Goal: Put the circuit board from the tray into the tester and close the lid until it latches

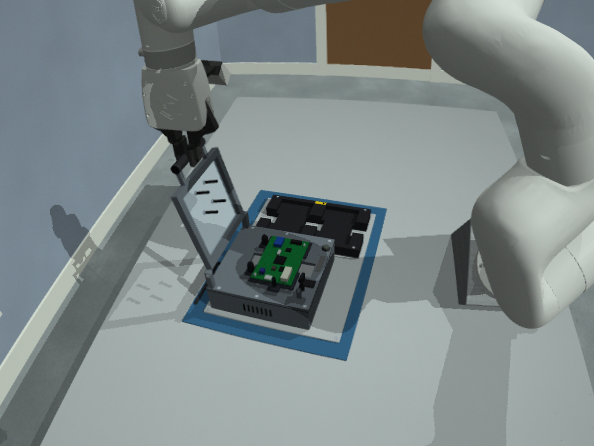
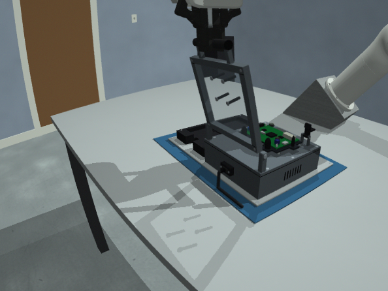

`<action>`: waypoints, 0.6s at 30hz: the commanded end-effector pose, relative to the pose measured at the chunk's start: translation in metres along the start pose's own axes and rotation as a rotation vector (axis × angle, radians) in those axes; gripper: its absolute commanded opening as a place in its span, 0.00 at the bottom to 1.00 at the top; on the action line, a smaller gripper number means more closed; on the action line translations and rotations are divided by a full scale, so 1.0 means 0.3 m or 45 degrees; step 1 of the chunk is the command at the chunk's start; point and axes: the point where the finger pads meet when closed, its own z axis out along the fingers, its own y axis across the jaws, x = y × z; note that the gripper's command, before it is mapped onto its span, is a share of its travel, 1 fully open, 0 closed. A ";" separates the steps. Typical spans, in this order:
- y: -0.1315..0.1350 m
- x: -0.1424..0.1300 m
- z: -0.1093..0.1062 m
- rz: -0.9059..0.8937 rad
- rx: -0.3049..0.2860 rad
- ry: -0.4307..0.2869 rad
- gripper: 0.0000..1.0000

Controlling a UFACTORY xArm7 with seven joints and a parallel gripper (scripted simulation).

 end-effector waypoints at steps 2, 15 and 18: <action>0.003 0.002 -0.009 0.001 0.006 0.003 0.00; 0.023 0.002 -0.013 0.001 0.006 0.003 0.00; 0.030 0.002 -0.014 0.001 0.005 0.002 0.00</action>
